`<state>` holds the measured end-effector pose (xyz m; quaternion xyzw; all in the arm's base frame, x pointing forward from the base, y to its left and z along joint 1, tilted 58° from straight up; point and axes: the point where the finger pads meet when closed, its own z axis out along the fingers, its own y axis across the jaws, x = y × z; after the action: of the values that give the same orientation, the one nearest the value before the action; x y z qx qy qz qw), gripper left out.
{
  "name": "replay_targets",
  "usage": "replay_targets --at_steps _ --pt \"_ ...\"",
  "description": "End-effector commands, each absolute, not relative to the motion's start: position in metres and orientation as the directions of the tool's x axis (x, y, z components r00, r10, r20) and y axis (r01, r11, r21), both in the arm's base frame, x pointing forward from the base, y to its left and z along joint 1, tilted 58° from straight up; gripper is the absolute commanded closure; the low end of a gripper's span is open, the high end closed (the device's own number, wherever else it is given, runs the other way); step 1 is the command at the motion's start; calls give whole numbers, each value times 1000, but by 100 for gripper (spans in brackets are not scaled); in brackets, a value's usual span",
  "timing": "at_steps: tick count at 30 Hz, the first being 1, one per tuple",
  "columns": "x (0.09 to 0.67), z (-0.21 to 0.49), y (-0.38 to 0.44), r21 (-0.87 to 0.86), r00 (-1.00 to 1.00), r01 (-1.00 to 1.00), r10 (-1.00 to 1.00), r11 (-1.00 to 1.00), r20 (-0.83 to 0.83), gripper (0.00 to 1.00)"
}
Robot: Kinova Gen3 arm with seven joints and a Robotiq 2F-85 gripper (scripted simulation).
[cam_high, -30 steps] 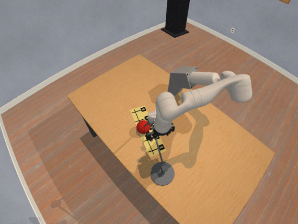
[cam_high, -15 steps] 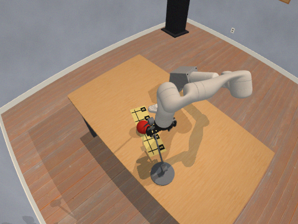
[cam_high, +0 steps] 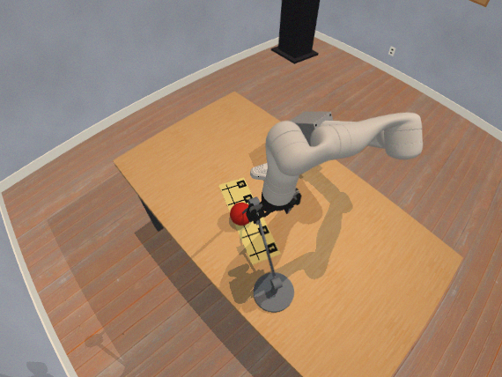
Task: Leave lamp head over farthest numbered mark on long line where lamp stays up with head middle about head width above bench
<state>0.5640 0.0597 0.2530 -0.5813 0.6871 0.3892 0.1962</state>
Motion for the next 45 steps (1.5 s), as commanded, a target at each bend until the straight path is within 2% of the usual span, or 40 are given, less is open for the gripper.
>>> replay_targets --at_steps 1,16,45 --pt "565 252 53 314 -258 -949 -647 30 -718 0" --pt "564 253 60 306 -248 -952 -646 22 -722 0" --pt "532 162 -2 306 -244 -952 -645 16 -724 0"
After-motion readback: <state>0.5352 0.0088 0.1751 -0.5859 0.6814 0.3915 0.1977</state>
